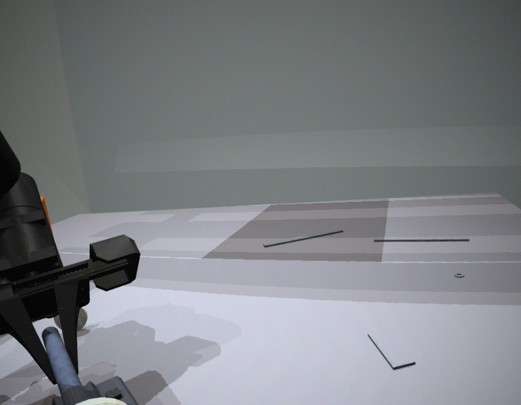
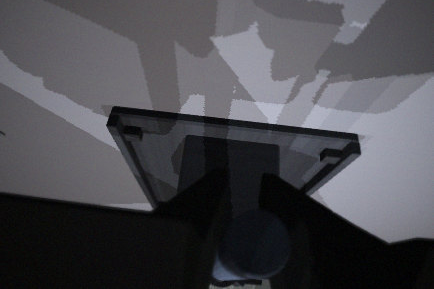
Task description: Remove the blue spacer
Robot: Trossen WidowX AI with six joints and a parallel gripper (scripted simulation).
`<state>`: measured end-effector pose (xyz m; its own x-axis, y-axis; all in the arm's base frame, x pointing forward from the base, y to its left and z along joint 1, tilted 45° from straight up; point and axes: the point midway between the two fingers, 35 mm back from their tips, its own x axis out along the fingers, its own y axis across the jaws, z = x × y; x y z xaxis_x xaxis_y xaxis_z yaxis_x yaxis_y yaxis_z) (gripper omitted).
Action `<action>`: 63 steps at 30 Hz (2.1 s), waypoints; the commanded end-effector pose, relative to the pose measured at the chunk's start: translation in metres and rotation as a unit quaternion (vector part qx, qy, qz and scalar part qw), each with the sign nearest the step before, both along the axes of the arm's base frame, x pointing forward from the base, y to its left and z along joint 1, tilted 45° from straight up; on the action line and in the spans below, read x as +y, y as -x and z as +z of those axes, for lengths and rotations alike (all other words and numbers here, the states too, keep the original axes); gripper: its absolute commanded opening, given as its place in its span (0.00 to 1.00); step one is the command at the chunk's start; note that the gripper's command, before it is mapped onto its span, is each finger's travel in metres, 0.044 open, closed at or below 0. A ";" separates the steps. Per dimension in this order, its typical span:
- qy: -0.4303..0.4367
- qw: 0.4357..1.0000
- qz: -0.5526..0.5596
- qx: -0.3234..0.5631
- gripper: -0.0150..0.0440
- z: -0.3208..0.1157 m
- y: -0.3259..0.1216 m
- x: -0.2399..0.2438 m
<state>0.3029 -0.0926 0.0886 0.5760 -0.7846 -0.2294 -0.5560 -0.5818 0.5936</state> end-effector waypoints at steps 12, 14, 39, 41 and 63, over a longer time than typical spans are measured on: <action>-0.001 1.000 -0.002 -0.001 0.25 -0.001 0.002 0.000; -0.001 1.000 -0.002 -0.001 0.25 -0.001 0.002 0.000; -0.001 1.000 -0.002 -0.001 0.25 -0.002 0.004 0.001; -0.001 1.000 -0.002 -0.001 0.25 -0.002 0.004 0.001; -0.001 1.000 -0.002 -0.001 0.25 -0.003 0.006 0.002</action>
<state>0.2985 -0.0903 0.0865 0.5761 -0.7845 -0.2295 -0.5562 -0.5820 0.5932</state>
